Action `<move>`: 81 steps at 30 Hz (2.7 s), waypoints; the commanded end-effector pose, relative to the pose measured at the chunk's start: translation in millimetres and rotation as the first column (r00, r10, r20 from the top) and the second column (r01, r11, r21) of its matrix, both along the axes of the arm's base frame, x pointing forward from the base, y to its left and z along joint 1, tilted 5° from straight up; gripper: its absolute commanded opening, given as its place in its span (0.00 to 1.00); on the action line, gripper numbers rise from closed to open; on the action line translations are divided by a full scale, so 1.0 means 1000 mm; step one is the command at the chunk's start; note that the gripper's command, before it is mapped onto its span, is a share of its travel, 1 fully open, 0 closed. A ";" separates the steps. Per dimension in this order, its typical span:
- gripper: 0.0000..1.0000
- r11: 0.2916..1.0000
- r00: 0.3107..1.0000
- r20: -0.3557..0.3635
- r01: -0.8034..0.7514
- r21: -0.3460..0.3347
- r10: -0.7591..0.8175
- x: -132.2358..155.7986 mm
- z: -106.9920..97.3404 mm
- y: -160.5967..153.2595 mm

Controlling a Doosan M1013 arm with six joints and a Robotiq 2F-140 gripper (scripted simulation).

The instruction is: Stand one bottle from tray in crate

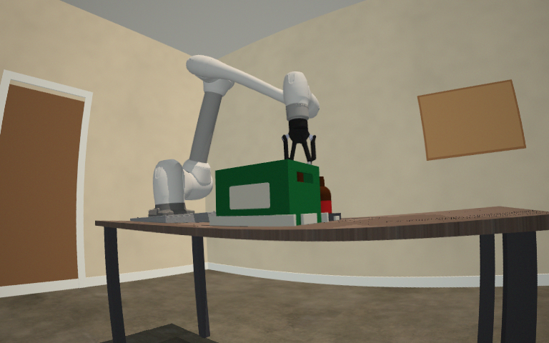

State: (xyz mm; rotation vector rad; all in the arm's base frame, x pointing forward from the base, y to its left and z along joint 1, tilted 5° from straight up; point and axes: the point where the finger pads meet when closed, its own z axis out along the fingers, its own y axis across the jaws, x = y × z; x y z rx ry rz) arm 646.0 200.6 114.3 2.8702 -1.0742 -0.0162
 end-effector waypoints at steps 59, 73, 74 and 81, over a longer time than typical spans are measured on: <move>0.38 1.000 1.000 -0.009 0.006 0.000 -0.006 -0.004 -0.024 -0.002; 0.00 1.000 1.000 -0.009 0.006 0.000 -0.006 -0.004 -0.024 -0.002; 0.00 1.000 1.000 -0.009 0.006 0.000 -0.006 -0.004 -0.024 -0.002; 0.00 1.000 1.000 -0.009 0.006 0.000 -0.006 -0.004 -0.024 -0.002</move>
